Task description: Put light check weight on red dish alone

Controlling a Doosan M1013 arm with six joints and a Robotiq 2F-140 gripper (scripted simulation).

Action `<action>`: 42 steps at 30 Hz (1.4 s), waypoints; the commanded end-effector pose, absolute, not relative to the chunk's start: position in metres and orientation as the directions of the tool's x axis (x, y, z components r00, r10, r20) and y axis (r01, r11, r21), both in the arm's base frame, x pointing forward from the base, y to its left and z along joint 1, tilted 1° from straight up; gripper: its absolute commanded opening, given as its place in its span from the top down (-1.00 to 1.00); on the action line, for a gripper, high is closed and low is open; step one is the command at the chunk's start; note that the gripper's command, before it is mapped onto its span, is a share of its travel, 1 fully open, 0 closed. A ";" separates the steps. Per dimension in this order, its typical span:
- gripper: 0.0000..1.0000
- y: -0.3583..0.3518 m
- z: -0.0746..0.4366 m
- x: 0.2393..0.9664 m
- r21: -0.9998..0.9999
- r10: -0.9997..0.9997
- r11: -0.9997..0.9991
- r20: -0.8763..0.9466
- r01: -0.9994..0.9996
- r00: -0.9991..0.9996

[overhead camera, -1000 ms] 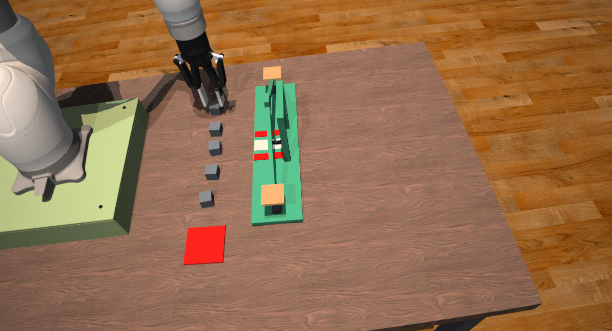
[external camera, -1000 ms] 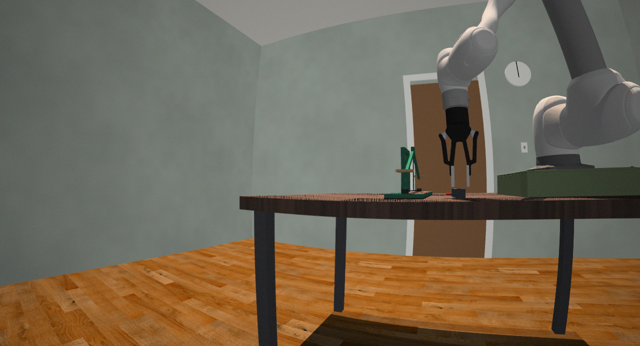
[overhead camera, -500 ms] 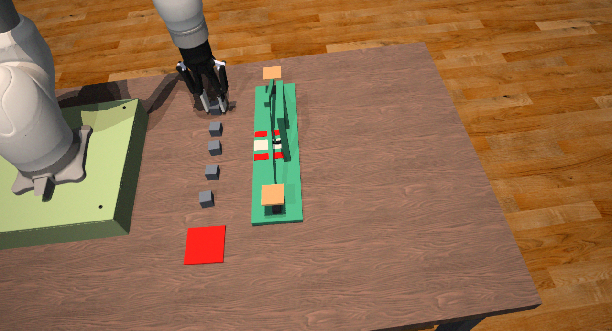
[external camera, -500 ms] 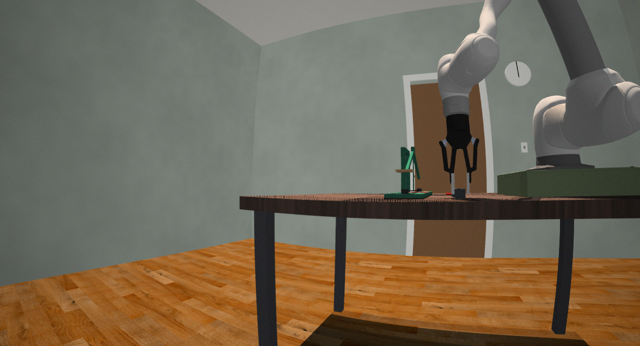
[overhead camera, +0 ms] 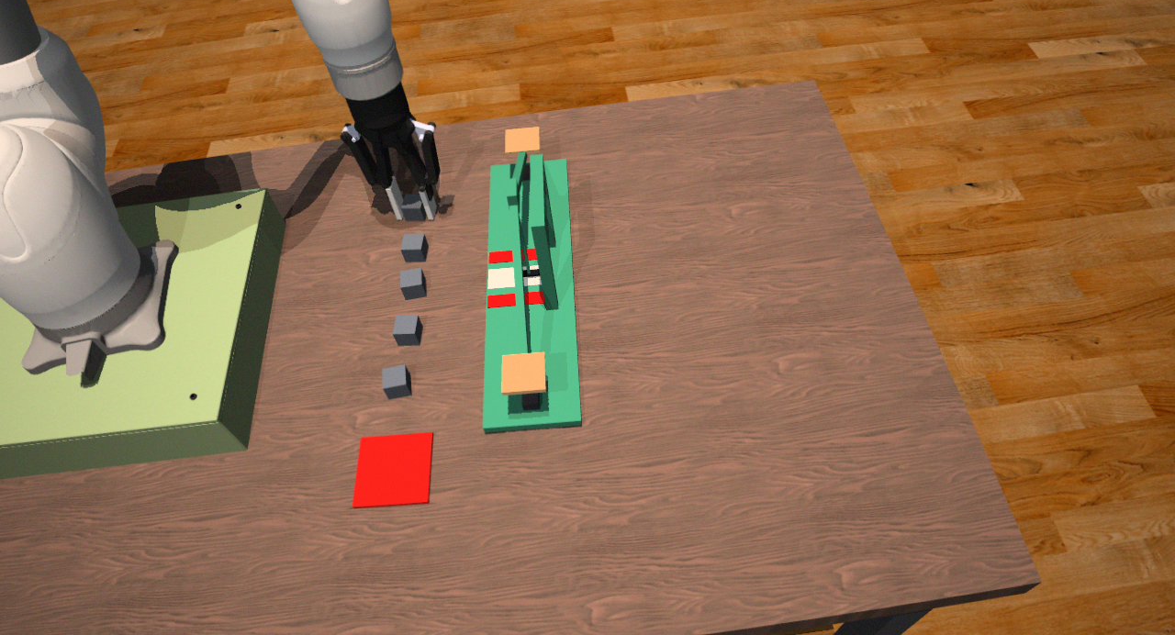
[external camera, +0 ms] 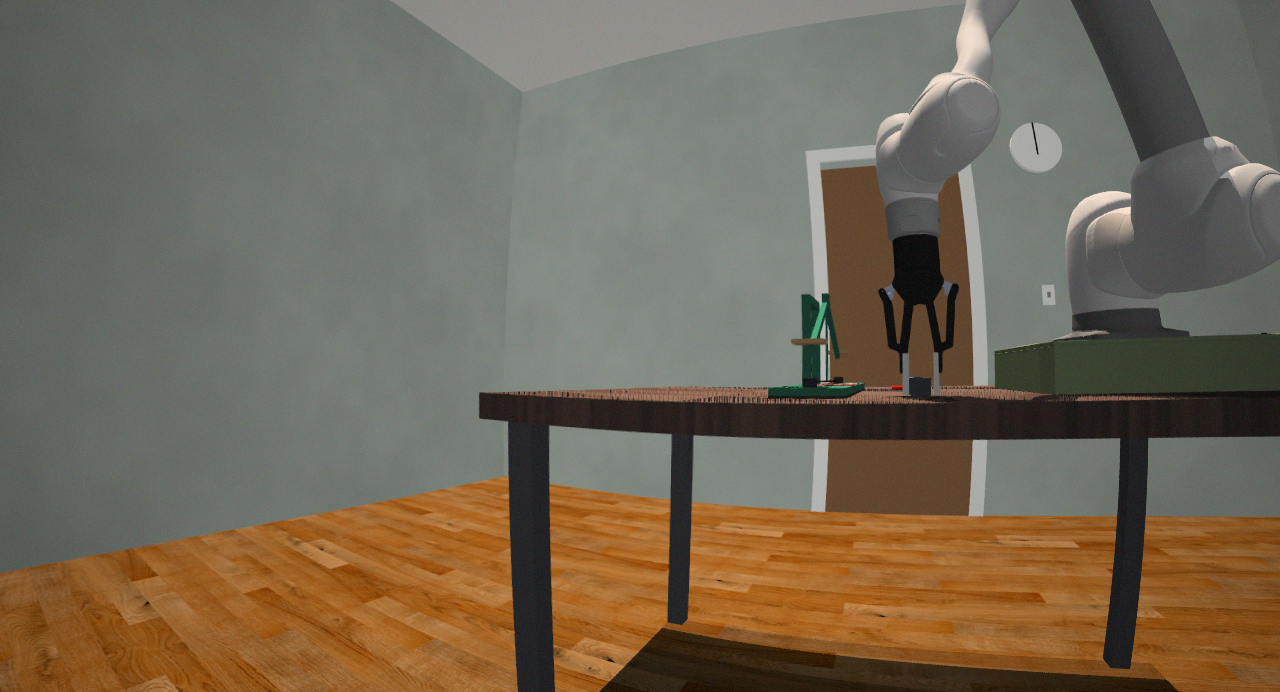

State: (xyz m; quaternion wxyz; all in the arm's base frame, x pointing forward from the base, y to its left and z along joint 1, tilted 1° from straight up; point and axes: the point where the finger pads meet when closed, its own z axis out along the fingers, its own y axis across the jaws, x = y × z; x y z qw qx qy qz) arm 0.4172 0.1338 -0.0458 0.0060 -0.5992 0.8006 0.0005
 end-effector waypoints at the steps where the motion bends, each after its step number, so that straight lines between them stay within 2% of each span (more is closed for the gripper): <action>1: 0.30 0.134 -0.046 0.417 -0.006 -0.959 0.282 -0.010 -0.959 -0.282; 30: 0.30 0.134 -0.046 0.417 -0.006 -0.959 0.282 -0.010 -0.959 -0.282; 31: 0.51 0.134 -0.046 0.417 -0.006 -0.959 0.282 -0.010 -0.959 -0.282; 42: 0.51 0.134 -0.046 0.417 -0.006 -0.959 0.282 -0.010 -0.959 -0.282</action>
